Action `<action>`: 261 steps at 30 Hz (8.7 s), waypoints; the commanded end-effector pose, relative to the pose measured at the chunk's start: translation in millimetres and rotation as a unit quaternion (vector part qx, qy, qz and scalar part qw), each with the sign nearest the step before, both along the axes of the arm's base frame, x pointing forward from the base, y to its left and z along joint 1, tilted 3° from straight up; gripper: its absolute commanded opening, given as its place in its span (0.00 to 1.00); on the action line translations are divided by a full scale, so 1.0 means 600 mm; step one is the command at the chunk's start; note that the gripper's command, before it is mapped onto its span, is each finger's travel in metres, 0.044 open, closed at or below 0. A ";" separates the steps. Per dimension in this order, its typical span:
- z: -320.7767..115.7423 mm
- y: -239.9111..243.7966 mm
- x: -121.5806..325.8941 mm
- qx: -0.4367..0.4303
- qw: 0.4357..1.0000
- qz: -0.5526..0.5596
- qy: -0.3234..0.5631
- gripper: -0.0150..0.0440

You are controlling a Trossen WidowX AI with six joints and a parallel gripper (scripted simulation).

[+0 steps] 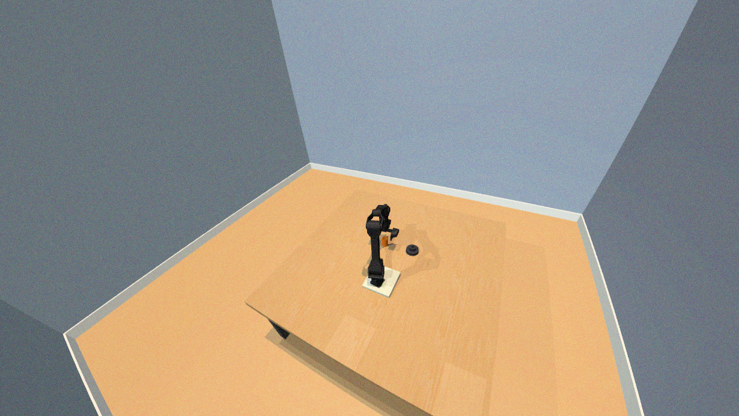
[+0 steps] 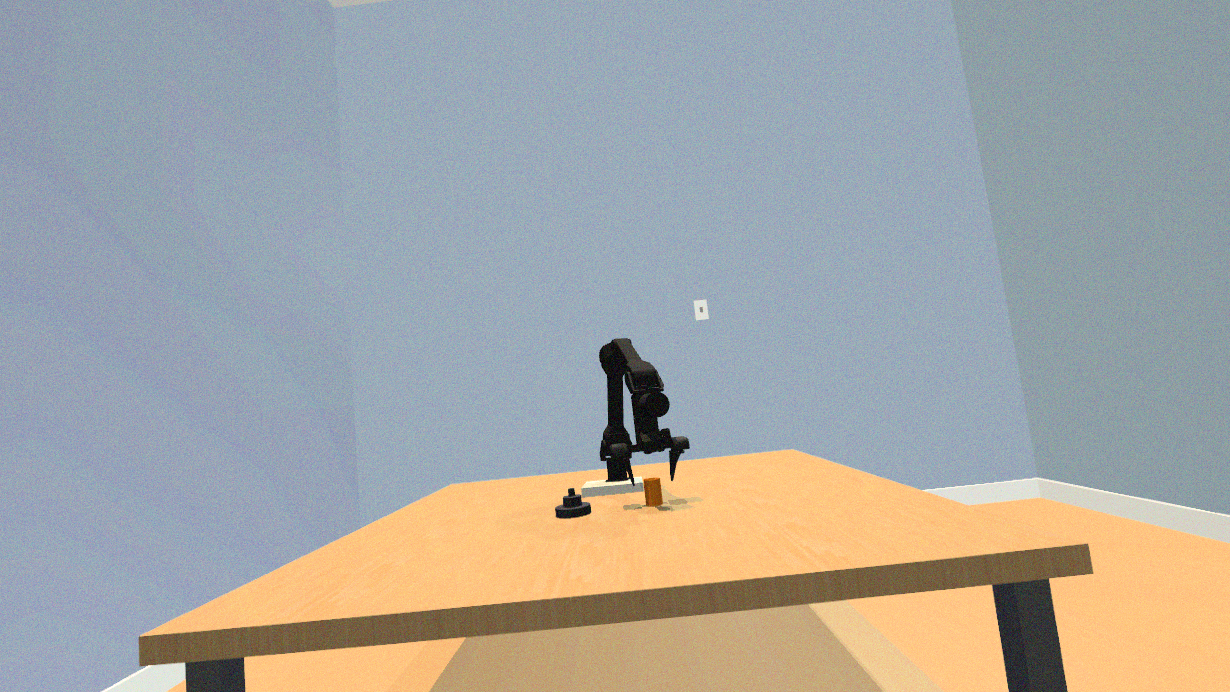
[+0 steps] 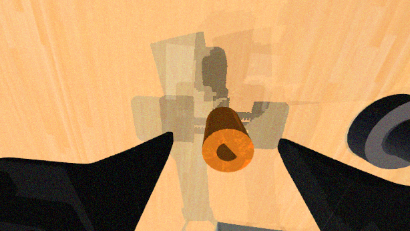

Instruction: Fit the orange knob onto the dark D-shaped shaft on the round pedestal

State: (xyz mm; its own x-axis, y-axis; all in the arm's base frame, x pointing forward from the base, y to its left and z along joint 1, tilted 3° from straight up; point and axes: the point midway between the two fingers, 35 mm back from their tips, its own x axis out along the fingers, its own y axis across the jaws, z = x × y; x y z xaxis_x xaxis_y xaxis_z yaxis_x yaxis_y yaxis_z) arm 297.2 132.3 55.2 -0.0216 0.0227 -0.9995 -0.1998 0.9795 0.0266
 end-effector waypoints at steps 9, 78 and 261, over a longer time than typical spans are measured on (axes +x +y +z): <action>-0.036 -0.003 -0.006 -0.005 1.000 -0.001 0.006 1.00; 0.155 -0.031 0.014 -0.005 1.000 -0.002 0.005 0.25; 0.038 -0.321 0.068 -0.007 0.976 0.217 0.002 0.25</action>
State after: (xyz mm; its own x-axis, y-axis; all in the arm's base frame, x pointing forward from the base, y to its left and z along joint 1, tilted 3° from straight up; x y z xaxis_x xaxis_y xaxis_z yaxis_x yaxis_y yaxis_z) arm 334.8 -59.4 74.8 -0.0376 0.0002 -0.9993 -0.5812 0.8134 0.0220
